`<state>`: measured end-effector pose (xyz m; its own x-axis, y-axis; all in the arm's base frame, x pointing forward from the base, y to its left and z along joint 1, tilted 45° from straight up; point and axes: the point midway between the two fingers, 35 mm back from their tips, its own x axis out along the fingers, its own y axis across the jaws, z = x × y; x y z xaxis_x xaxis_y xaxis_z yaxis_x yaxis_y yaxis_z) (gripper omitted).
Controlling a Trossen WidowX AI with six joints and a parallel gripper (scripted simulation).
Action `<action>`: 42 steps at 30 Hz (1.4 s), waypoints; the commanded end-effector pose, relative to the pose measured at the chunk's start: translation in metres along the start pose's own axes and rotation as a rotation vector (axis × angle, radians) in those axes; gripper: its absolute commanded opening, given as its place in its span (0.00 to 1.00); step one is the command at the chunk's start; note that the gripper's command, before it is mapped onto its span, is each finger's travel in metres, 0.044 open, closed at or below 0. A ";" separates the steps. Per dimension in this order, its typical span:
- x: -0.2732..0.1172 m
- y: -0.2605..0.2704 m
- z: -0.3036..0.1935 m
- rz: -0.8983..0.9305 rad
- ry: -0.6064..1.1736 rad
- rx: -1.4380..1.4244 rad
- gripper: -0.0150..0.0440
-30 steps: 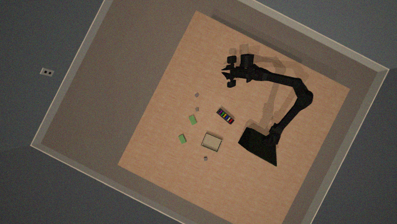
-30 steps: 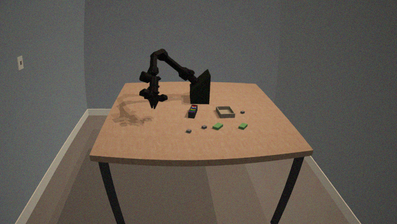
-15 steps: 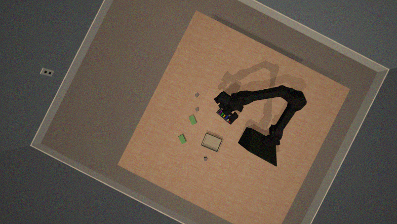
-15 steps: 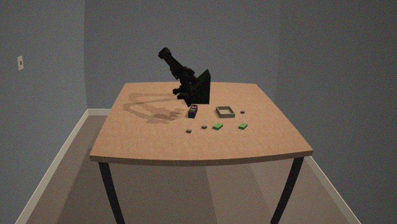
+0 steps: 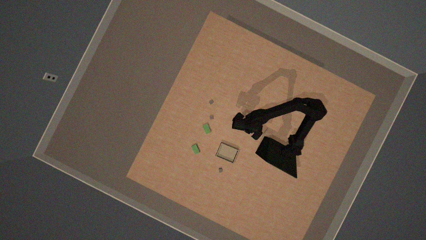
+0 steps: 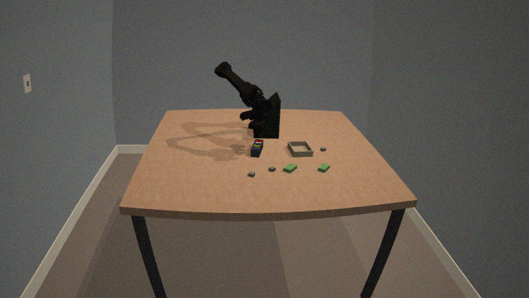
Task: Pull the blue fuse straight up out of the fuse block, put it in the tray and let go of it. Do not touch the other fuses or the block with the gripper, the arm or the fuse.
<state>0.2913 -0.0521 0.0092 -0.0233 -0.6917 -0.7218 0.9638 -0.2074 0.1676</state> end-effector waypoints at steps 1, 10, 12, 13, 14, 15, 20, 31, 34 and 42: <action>0.003 -0.001 -0.001 -0.003 -0.010 -0.005 0.38; 0.012 -0.001 -0.001 -0.003 -0.010 -0.005 0.38; 0.014 -0.001 -0.001 -0.003 -0.010 -0.005 0.38; 0.015 -0.001 -0.001 -0.003 -0.010 -0.005 0.38; 0.016 -0.001 -0.001 -0.003 -0.010 -0.005 0.38; 0.017 -0.001 -0.001 -0.003 -0.010 -0.005 0.38; 0.022 -0.001 -0.001 -0.003 -0.011 -0.005 0.38; 0.032 -0.001 0.000 -0.003 -0.012 -0.005 0.38; 0.032 -0.001 0.000 -0.003 -0.012 -0.005 0.38; 0.034 -0.001 0.000 -0.003 -0.012 -0.005 0.38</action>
<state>0.2895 -0.0732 -0.0144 -0.0288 -0.6956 -0.7179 0.9638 -0.2098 0.1647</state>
